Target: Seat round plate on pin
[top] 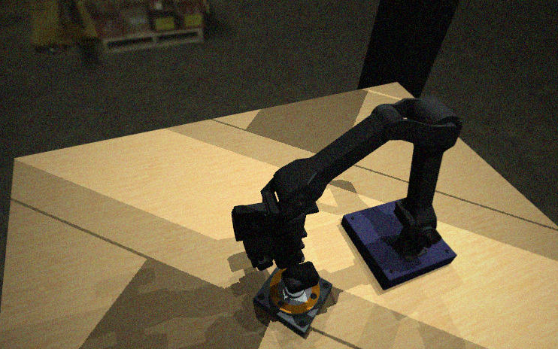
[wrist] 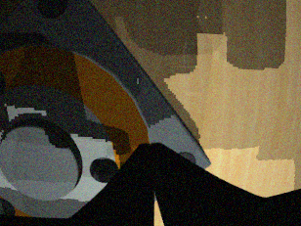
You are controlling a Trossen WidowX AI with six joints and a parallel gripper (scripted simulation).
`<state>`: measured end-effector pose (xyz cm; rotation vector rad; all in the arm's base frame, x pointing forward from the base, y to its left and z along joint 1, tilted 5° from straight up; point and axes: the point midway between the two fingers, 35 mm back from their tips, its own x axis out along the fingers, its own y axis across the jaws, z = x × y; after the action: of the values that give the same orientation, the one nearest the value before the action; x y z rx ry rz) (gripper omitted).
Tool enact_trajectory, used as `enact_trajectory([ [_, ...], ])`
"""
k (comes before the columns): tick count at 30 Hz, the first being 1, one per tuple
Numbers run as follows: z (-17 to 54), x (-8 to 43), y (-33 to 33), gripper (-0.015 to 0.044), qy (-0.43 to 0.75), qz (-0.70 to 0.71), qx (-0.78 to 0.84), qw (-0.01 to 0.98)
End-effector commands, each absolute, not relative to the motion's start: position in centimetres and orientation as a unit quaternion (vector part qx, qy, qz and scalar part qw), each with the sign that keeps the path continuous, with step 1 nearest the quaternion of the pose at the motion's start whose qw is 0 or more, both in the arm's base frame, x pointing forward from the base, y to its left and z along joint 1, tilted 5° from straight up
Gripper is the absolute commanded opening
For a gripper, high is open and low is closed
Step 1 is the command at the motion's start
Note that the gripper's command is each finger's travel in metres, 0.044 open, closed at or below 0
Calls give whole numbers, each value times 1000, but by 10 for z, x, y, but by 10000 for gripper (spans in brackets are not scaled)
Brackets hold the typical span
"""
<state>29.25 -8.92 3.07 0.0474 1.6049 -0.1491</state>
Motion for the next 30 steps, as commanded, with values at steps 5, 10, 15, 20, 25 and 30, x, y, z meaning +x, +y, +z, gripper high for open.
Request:
enact_trajectory([
  [5,32,280,-88,0,719,-66,19,692],
  [10,33,274,-85,0,719,-66,19,692],
  [15,34,267,-82,0,719,-66,19,692],
  [20,34,264,-79,0,719,-66,19,692],
  [25,34,261,-77,0,719,-66,19,692],
  [30,33,259,-75,0,719,-66,19,691],
])
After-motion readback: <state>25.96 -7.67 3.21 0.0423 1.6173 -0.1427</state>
